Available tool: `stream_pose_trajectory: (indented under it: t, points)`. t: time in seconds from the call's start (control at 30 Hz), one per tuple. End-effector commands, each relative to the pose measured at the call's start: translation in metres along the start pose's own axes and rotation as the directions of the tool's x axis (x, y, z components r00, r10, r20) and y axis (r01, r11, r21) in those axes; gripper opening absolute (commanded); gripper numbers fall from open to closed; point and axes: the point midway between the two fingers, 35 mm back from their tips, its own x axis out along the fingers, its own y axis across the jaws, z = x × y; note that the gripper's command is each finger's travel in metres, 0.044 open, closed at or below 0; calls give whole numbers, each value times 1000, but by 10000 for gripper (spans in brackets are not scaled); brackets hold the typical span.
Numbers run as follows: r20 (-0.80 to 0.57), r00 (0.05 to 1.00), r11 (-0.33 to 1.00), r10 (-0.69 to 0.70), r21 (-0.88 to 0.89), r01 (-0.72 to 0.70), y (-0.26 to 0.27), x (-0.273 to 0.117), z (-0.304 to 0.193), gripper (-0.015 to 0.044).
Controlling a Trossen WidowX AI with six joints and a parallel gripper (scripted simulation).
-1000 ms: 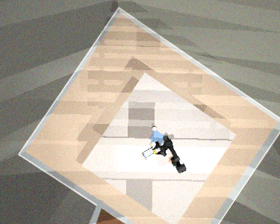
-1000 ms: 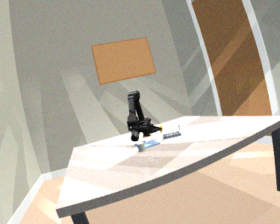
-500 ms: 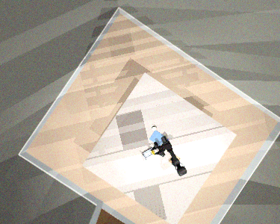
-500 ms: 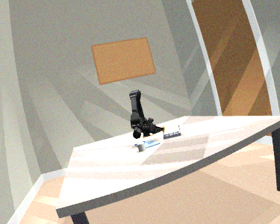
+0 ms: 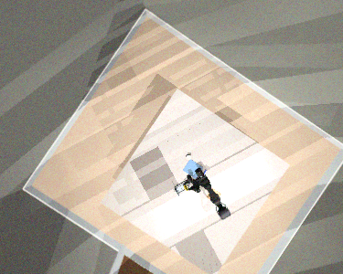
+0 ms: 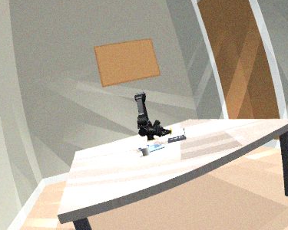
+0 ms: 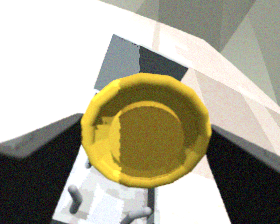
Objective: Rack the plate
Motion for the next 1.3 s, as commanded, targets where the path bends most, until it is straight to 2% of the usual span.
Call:
stream_pose_trajectory:
  t: [0.0,0.23,0.7,1.2,1.27]
  points:
    - [-1,1000,1000,2,6,-2,4,4,0,0]
    - [2,1000,1000,0,-4,0,10,9,-17,0]
    - [1,1000,1000,-2,-14,2,6,8,-13,0]
    - [1,1000,1000,-2,-14,2,6,8,-14,394]
    - [1,1000,1000,-2,-14,2,6,8,-14,400]
